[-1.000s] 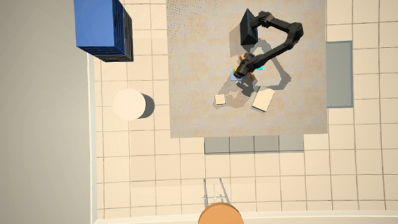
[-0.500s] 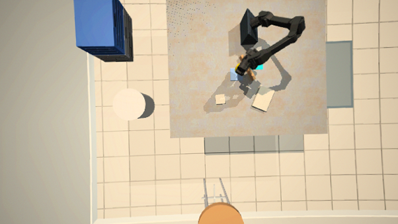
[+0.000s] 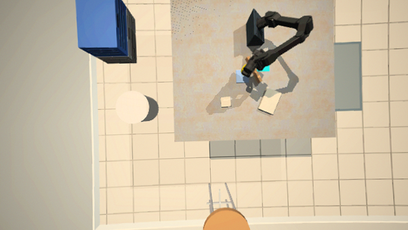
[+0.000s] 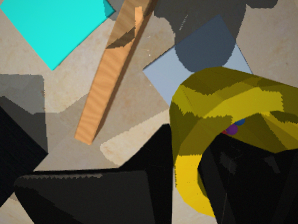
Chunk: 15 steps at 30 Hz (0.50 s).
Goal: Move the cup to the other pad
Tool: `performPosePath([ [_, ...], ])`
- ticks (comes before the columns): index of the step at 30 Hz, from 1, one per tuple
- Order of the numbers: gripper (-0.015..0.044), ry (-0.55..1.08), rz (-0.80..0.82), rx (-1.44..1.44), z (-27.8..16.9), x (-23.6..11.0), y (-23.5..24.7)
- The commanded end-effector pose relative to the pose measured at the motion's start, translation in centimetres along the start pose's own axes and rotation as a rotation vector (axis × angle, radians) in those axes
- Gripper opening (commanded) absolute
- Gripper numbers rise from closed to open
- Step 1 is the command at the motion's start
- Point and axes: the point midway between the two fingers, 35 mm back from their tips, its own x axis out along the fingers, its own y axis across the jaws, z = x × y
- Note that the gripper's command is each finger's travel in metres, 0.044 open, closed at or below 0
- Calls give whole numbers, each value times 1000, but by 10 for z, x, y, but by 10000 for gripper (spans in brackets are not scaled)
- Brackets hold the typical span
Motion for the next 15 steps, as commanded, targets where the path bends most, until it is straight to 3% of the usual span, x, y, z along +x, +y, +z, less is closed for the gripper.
performPosePath([
  [1, 0, 0, 1, 1, 0, 0, 0],
  [15, 0, 1, -1, -1, 5, 0, 6],
])
